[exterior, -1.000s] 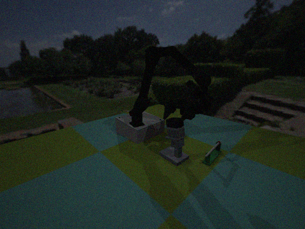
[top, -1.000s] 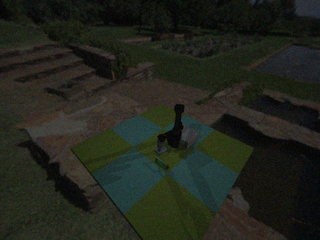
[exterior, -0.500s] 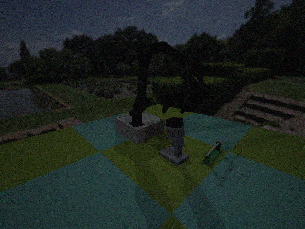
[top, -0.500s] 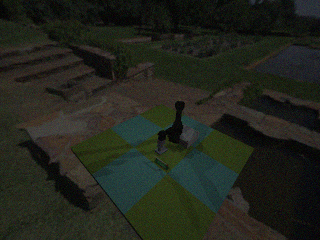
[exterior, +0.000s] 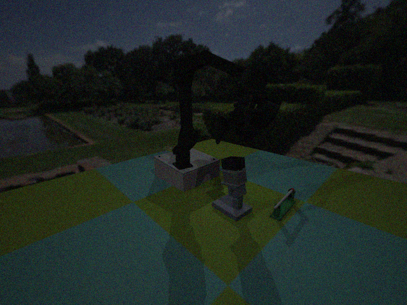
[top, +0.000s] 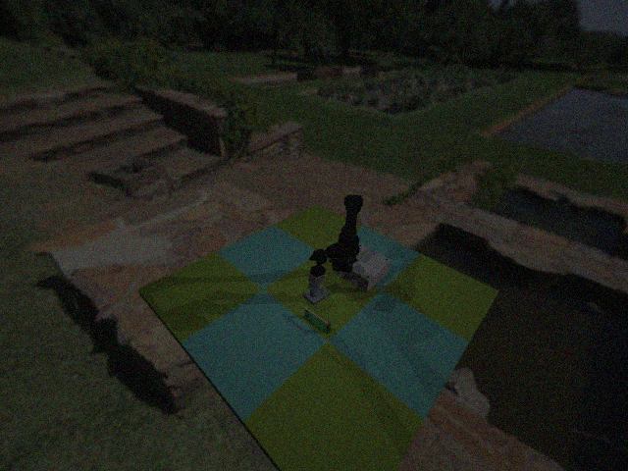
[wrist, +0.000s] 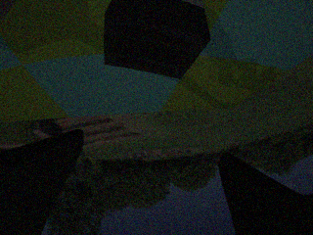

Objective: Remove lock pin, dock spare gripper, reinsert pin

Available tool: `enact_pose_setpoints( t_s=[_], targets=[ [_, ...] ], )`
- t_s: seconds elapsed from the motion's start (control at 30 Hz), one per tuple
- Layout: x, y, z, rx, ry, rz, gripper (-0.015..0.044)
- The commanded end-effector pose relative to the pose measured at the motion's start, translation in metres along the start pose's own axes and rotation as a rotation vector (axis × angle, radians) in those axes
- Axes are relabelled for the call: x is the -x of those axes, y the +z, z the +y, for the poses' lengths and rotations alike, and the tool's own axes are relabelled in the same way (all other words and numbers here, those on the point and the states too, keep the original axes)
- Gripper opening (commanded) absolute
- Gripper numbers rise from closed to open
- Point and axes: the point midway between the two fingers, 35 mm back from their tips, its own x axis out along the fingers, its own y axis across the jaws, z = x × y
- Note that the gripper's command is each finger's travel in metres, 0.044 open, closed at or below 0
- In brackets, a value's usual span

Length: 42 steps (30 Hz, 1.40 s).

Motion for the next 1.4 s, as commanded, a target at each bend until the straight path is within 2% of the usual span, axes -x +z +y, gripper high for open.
enact_pose_setpoints(
  t_s=[0.0, 0.27, 0.37, 0.6, 0.7, 0.87, 1.0, 1.17, 1.37],
  targets=[
    [0.004, -0.008, -0.002, 0.008, -0.018, -0.016, 0.0440],
    [0.004, -0.007, -0.002, 0.000, -0.017, -0.018, 0.0440],
    [0.019, 0.004, -0.001, -0.005, -0.055, -0.067, 0.0361],
    [0.092, 0.050, 0.021, -0.005, -0.197, -0.319, 0.0180],
    [0.115, 0.061, 0.035, 0.005, -0.229, -0.405, 0.0180],
    [0.117, 0.062, 0.035, 0.007, -0.227, -0.411, 0.0180],
    [0.113, 0.077, 0.019, 0.033, -0.140, -0.415, 0.0180],
    [0.087, 0.114, -0.031, 0.083, 0.047, -0.474, 0.0180],
    [0.035, 0.144, -0.097, 0.131, 0.183, -0.604, 0.0180]
  ],
)
